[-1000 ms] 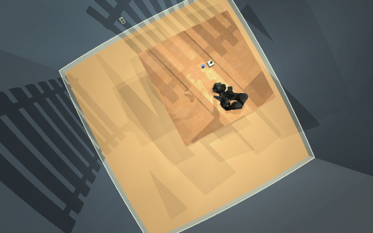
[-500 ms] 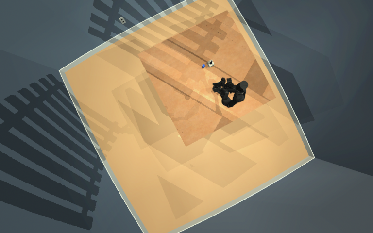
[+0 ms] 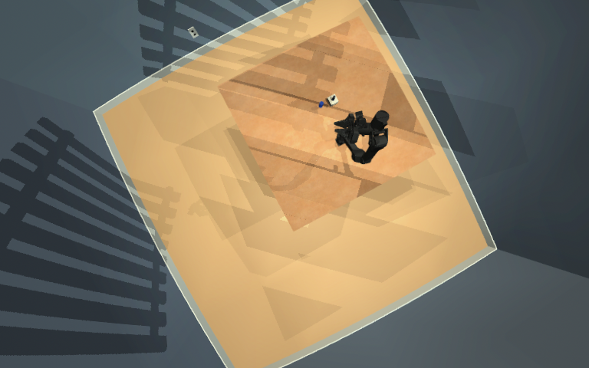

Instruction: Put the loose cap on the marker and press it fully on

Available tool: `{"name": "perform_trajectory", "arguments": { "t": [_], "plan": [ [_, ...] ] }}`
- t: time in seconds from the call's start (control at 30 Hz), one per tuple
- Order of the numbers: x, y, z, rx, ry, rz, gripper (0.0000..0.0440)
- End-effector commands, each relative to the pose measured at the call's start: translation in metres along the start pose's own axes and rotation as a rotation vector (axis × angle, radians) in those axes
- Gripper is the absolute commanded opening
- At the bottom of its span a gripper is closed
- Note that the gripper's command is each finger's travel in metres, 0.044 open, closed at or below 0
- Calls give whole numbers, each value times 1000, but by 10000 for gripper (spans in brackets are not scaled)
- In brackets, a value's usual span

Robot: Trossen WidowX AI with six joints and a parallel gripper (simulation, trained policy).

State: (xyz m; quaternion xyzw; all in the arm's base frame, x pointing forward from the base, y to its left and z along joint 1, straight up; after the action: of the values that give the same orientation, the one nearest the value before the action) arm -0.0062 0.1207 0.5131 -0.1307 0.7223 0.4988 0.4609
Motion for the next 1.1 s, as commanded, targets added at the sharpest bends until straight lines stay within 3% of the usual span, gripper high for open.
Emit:
{"name": "perform_trajectory", "arguments": {
  "t": [0.0,1.07],
  "plan": [
    [-6,-11,3,9,16,15,317],
    [-44,-103,38,83,176,92,326]
  ]
}}
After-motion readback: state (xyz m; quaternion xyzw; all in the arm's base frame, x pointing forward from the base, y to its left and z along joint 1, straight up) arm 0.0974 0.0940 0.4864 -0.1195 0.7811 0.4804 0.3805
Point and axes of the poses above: the point midway between the two fingers, 35 mm back from their tips, its own z axis out along the fingers, its own y axis across the jaws, x = y × z, the point moved 3 cm from there along -z, back along the fingers, and after that the axes turned 6 degrees about -z, right-handed, at the moved point
